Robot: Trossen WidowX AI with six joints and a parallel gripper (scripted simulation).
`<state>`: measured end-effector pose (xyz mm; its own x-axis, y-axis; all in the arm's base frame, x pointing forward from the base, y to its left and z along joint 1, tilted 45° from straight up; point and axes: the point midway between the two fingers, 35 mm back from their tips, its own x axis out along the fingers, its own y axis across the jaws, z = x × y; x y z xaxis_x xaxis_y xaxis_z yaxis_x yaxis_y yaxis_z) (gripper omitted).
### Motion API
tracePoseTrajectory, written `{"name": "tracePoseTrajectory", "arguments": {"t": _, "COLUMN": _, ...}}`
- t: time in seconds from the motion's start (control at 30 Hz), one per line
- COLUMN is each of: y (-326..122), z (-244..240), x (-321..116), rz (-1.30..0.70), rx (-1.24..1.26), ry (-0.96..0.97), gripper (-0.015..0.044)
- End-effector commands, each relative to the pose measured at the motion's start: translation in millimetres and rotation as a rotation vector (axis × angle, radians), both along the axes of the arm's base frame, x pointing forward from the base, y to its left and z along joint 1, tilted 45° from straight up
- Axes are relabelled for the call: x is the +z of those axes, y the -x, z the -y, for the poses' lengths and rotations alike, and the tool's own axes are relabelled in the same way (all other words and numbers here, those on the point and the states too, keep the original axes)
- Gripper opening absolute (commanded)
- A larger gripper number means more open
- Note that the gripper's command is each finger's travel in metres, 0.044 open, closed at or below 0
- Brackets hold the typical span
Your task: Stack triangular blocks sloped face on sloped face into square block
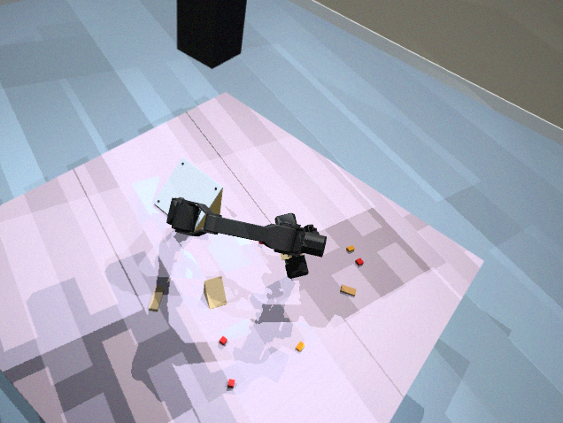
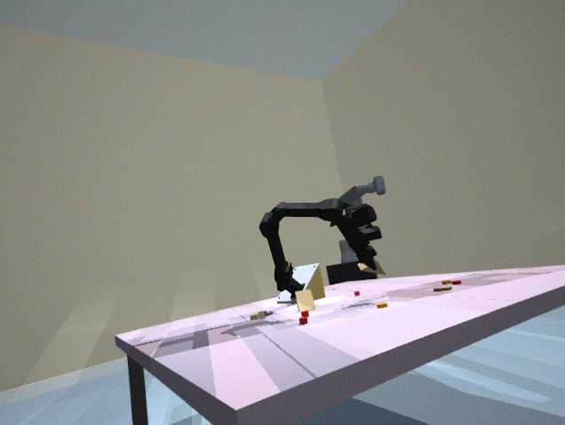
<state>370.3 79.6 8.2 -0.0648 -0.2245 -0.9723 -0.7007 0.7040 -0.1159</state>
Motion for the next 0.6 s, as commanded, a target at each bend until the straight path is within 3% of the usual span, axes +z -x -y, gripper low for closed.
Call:
{"name": "tracePoseTrajectory", "arguments": {"t": 0.0, "y": -0.1, "z": -0.7, "x": -1.2, "rz": 0.02, "rx": -0.132, "ry": 0.061, "gripper": 0.0}}
{"name": "tracePoseTrajectory", "arguments": {"t": 0.57, "y": -0.4, "z": -5.3, "x": -2.7, "rz": 0.167, "rx": -0.58, "ry": 0.283, "gripper": 0.0}}
